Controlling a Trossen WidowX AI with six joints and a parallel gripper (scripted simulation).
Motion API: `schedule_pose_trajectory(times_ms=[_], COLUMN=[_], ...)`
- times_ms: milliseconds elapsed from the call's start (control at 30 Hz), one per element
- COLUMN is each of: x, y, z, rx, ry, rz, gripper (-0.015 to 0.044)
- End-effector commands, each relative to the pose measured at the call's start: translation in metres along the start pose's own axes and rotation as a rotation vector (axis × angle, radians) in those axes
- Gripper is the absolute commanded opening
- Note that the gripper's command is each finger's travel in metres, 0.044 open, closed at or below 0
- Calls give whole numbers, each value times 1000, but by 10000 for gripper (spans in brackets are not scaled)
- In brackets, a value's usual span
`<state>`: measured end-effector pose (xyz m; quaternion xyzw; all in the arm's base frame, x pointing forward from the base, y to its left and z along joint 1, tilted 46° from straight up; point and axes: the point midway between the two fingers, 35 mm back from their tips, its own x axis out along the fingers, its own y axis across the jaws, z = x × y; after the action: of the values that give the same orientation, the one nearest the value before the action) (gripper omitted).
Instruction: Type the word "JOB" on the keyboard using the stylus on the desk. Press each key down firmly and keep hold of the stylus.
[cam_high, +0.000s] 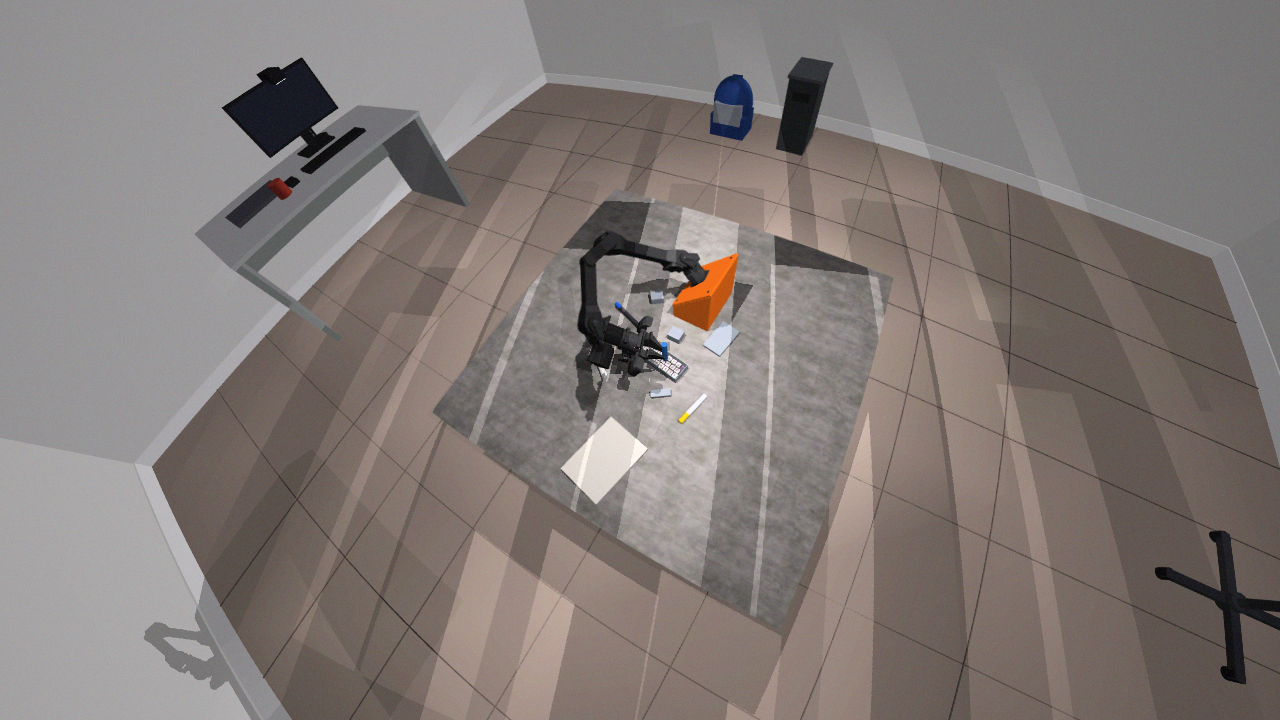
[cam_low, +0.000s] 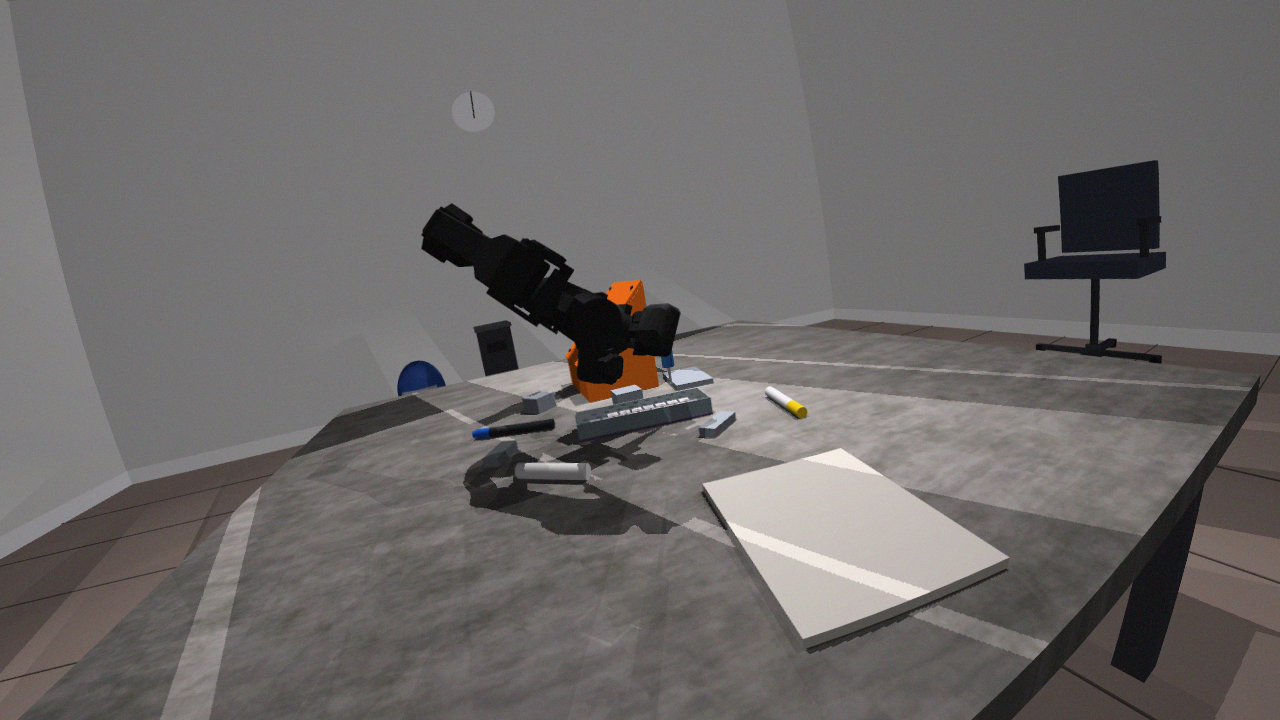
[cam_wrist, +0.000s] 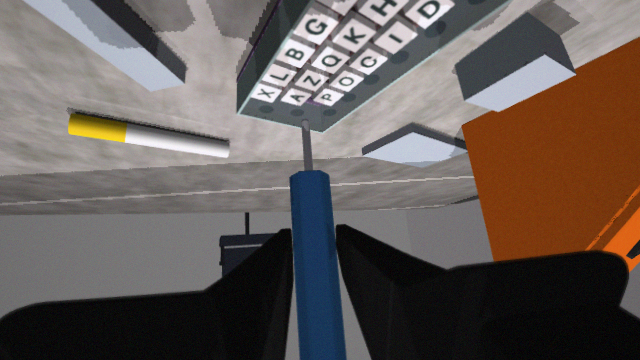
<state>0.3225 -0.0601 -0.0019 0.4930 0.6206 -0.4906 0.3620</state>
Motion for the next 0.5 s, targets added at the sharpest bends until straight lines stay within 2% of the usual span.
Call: schedule_pose_trajectory(times_ms=[0,467], x=[5,10], y=[1,1], z=[9,18], rx=[2,2], ry=[4,3], rz=[-4,-4], gripper=[0,0])
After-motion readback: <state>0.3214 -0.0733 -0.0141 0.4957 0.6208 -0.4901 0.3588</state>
